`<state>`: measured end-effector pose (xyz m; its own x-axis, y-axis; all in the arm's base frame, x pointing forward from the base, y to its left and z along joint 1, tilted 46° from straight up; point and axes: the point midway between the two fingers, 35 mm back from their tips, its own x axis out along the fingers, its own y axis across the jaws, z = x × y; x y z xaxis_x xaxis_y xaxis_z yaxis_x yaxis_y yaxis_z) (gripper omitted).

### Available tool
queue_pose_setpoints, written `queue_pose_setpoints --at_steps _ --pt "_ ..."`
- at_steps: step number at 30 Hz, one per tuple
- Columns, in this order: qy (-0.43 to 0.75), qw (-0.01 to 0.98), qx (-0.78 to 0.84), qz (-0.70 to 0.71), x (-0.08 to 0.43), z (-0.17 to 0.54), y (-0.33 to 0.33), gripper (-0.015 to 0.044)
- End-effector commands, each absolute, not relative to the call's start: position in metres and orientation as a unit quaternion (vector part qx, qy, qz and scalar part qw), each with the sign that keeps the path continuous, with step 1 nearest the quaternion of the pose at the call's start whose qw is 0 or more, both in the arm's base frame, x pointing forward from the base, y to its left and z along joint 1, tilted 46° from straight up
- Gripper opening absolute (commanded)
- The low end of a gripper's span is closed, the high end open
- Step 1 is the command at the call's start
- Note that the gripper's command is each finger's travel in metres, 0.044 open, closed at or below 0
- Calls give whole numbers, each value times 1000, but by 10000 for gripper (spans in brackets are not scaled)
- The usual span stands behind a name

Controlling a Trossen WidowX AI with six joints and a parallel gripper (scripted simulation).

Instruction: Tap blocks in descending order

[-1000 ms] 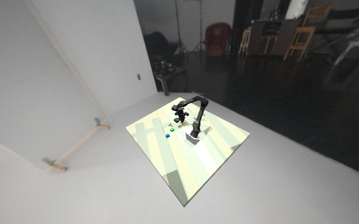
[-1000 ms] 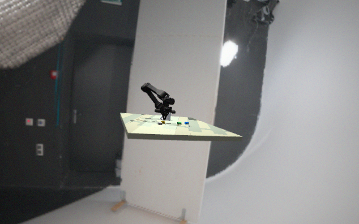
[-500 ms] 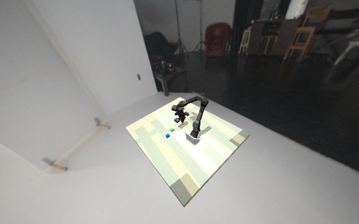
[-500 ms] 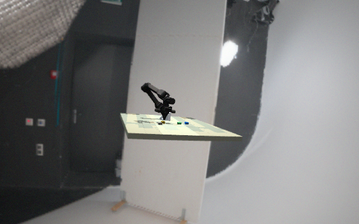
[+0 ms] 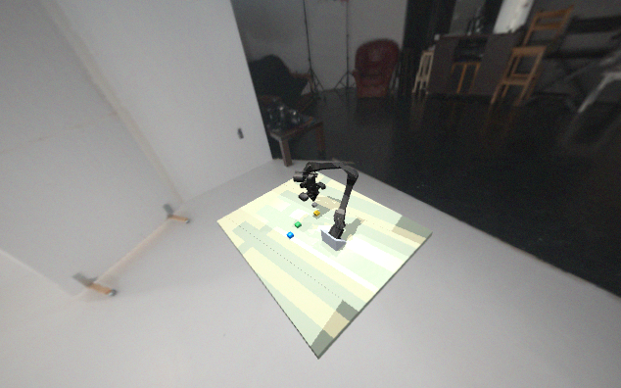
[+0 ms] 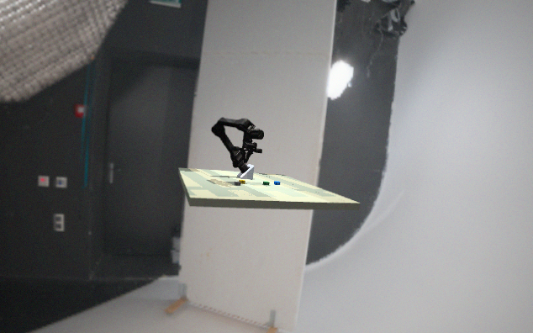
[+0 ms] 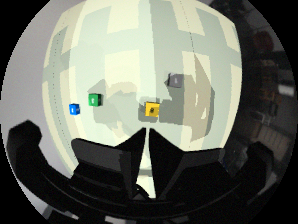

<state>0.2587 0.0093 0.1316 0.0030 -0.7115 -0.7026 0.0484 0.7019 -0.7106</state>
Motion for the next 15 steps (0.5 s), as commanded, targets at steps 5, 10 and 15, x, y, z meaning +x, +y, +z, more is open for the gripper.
queue_pose_setpoints --at_steps 5,10,15 --pt "651 656 -253 -287 279 77 72 20" --pt "650 656 -253 -289 280 24 119 20" --pt "650 656 -253 -289 279 21 121 20"
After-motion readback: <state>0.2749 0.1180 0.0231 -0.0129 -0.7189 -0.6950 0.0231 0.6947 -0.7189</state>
